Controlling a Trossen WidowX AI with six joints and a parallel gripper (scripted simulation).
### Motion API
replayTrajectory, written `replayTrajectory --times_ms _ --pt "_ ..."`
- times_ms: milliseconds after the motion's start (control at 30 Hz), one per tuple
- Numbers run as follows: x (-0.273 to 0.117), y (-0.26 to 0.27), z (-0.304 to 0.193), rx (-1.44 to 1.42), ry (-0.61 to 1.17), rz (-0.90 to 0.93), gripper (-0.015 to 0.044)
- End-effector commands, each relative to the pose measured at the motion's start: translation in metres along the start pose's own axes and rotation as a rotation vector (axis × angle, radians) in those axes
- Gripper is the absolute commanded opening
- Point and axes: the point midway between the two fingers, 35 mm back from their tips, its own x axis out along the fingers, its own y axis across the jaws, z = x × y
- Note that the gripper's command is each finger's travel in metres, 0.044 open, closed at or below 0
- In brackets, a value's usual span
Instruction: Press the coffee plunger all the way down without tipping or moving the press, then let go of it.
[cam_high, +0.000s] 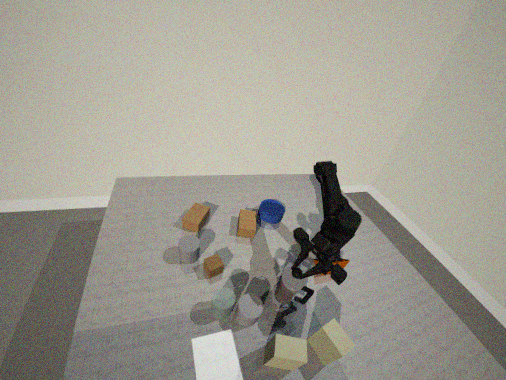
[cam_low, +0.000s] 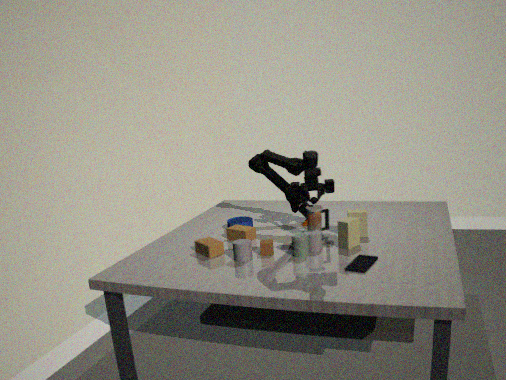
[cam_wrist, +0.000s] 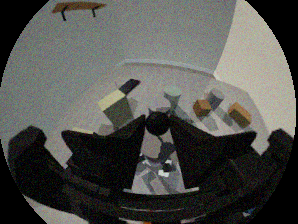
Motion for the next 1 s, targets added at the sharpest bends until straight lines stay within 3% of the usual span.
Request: replayTrajectory --times_ms 0,467,867,967 --pt "0.0023 0.0 -0.0042 -0.02 0.016 -0.004 0.0118" --pt "0.0002 0.0001 -0.0002 -0.001 0.001 0.0 0.0118" --pt "0.0002 0.0001 -0.0002 -0.001 0.001 0.0 0.0433" --pt "0.0002 0.0001 -0.0002 -0.001 0.001 0.0 0.044"
